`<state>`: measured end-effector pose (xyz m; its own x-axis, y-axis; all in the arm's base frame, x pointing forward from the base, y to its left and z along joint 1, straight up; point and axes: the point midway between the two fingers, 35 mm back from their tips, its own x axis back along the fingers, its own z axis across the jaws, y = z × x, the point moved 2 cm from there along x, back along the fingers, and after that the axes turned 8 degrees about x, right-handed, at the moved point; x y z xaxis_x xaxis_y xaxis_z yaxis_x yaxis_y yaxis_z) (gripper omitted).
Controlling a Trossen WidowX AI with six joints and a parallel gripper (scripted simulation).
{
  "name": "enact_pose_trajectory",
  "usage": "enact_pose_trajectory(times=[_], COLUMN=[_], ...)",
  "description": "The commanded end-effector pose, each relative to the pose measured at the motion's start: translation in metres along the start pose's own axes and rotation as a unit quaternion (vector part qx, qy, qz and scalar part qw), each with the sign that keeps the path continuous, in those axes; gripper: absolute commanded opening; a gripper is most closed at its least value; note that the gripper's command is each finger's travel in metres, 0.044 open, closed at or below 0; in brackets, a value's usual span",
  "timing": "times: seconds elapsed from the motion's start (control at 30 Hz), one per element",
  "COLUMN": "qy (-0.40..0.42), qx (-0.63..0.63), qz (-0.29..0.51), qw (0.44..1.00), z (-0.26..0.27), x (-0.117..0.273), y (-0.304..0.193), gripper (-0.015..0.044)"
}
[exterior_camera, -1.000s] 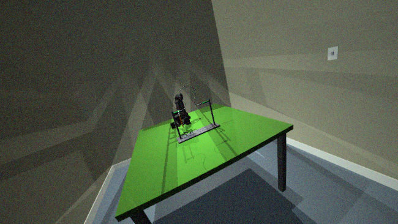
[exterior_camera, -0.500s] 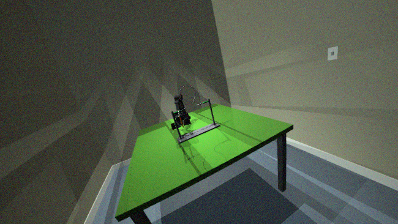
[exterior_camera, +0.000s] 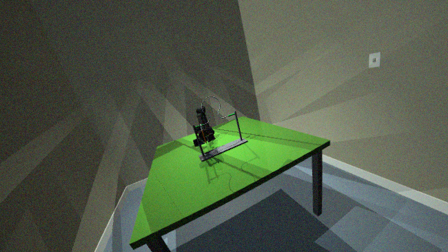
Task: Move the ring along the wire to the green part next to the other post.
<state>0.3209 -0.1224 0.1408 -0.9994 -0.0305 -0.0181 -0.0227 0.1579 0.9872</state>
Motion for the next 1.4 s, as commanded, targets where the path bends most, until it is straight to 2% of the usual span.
enact_pose_trajectory(times=[0.0, 0.63, 1.03, 1.37], qy=[-0.001, -0.001, 0.000, 0.000], qx=[-0.003, -0.003, 0.000, 0.000], qz=[-0.001, -0.001, -0.001, -0.001], qw=[1.000, 1.000, 1.000, 1.000], z=[0.0000, 0.0005, 0.0010, 0.0008], x=[-0.0064, -0.0088, -0.0086, -0.0087], y=[0.0004, 0.0004, 0.0005, 0.0014], gripper=[0.0160, 0.0160, -0.0150, -0.0150])
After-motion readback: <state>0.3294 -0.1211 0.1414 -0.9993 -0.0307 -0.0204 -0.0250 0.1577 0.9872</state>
